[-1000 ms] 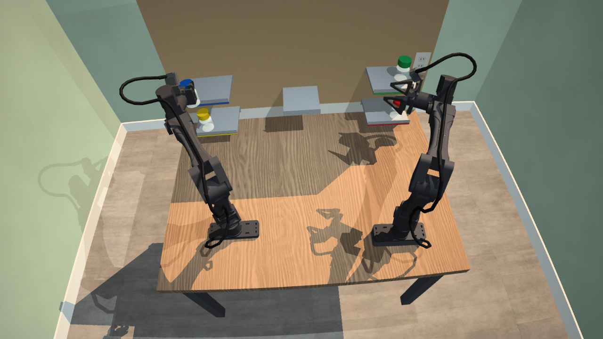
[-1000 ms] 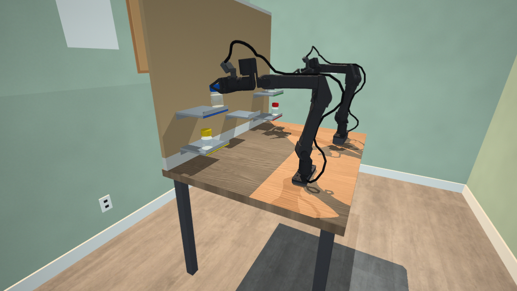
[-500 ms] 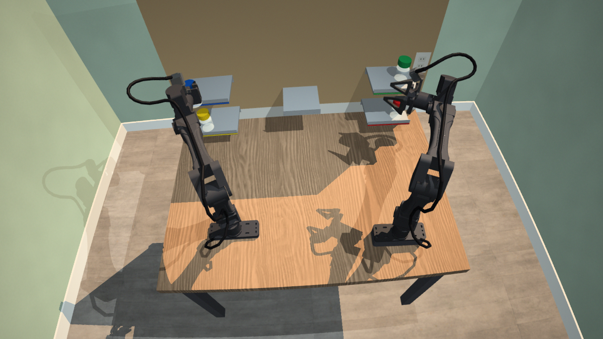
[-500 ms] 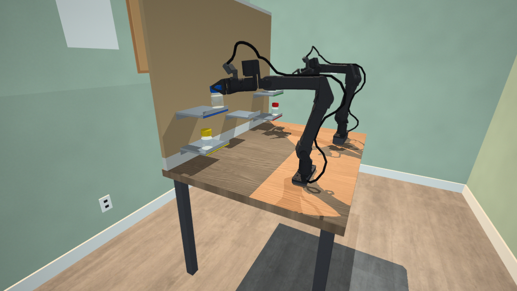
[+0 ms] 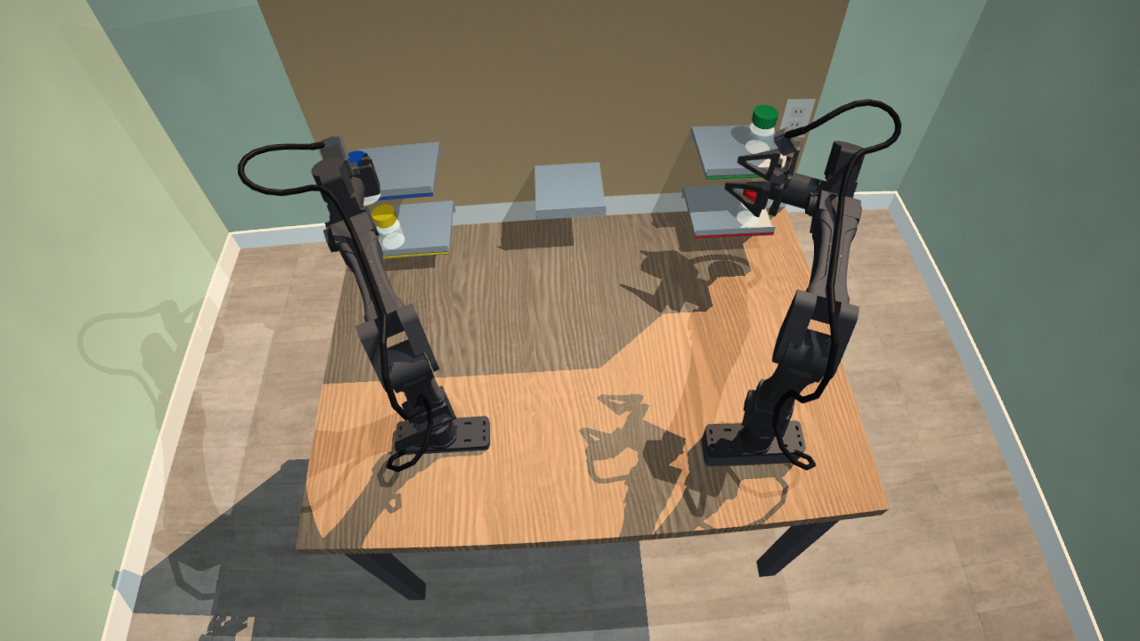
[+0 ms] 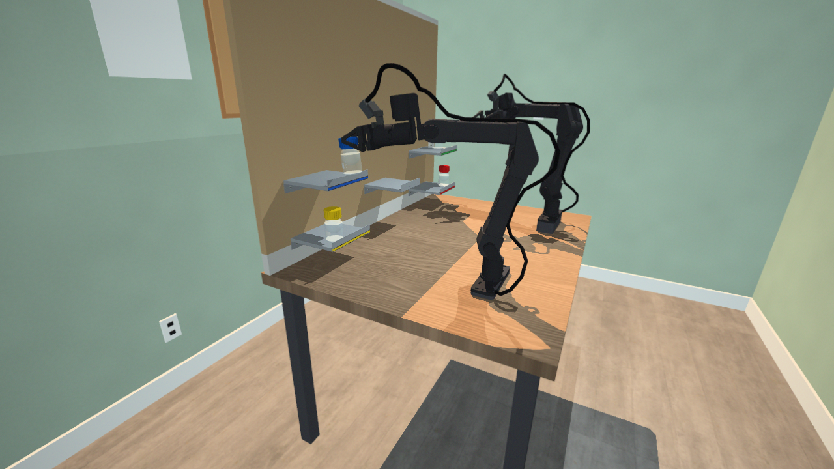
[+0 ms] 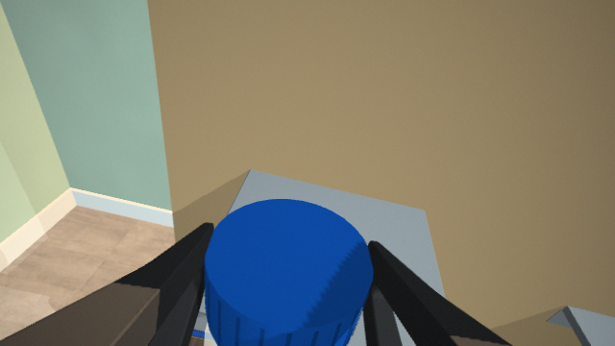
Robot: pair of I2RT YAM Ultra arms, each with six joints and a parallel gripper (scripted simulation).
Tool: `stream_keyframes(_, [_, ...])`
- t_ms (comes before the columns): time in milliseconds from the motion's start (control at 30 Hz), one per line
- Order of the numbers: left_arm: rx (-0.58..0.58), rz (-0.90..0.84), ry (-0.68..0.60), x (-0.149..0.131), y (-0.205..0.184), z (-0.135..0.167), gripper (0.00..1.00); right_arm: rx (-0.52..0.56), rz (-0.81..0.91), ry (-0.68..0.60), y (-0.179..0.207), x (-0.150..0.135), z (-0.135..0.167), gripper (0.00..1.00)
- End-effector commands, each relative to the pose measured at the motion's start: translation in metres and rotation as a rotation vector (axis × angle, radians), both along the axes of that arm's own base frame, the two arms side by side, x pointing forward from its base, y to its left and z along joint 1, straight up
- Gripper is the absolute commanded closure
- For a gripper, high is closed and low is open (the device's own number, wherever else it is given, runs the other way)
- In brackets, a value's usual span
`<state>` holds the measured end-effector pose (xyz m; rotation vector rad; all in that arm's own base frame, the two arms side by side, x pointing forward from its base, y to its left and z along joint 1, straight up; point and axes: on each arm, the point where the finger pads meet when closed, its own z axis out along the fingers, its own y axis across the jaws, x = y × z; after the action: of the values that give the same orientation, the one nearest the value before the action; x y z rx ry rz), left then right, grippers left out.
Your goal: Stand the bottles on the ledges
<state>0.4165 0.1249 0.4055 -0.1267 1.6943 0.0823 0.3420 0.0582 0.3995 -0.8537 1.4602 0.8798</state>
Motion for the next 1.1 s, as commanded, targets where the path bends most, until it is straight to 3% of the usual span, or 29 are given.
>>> stream_keyframes(0, [0.049, -0.007, -0.116, -0.011, -0.01, 0.057, 0.51, -0.004, 0.01, -0.014, 0.0, -0.002, 0.008, 0.11])
stream_keyframes(333, [0.062, 0.002, -0.148, -0.005, -0.009, 0.064, 0.51, -0.004, 0.01, -0.014, 0.0, -0.002, 0.008, 0.11])
stream_keyframes(1067, [0.085, 0.001, -0.187, 0.051, -0.004, 0.065, 0.51, -0.004, 0.01, -0.014, 0.0, -0.002, 0.008, 0.11])
